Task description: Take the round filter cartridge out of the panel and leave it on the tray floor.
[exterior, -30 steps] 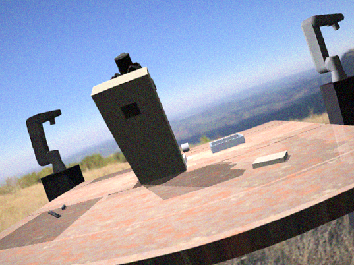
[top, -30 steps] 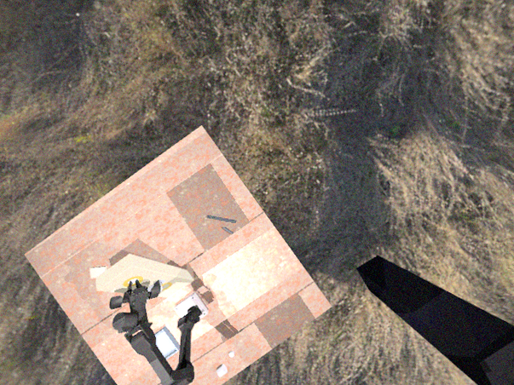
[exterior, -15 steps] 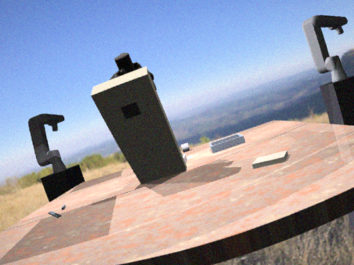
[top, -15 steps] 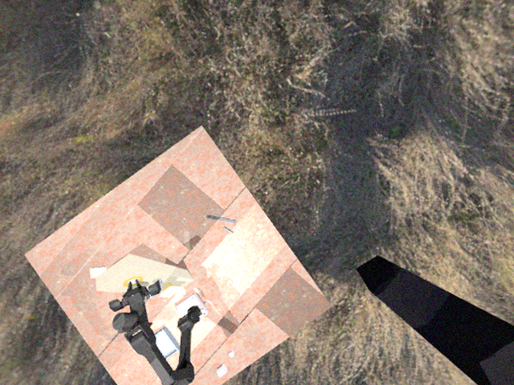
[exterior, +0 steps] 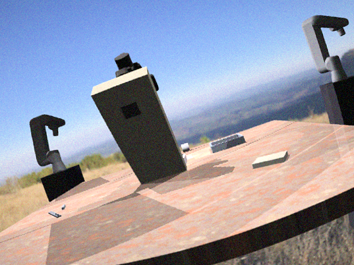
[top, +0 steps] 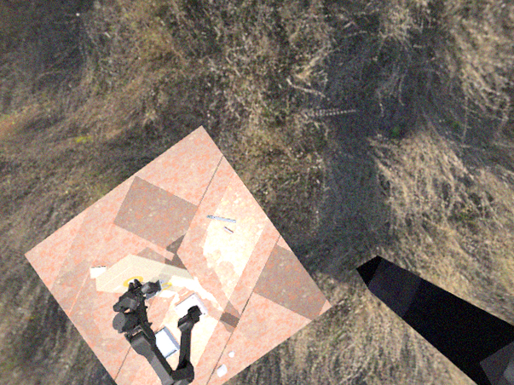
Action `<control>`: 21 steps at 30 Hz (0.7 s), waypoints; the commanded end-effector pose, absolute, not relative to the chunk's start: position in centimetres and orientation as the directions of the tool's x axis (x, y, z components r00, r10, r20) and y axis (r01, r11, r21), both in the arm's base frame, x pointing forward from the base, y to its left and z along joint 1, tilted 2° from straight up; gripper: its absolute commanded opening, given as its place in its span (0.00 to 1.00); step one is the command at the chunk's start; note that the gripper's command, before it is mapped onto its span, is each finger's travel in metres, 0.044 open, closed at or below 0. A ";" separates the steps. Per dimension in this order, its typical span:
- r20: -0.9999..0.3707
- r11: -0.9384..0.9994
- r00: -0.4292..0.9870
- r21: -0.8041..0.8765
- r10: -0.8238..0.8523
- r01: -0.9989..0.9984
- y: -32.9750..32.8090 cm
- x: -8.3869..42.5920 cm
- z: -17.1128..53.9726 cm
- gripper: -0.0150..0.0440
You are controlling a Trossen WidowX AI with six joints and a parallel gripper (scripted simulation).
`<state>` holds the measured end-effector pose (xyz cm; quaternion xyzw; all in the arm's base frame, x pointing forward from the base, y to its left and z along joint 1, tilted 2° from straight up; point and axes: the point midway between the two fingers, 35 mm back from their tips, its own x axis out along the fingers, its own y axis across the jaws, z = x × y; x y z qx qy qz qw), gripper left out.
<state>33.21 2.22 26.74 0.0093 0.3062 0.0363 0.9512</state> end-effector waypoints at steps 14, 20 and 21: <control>-0.581 0.814 0.811 -0.434 0.075 -0.386 2.3 33.6 26.6 0.25; -0.581 0.808 0.811 -0.441 0.075 -0.391 2.2 33.6 26.6 0.25; -0.581 0.810 0.811 -0.439 0.075 -0.390 2.2 33.3 26.9 0.25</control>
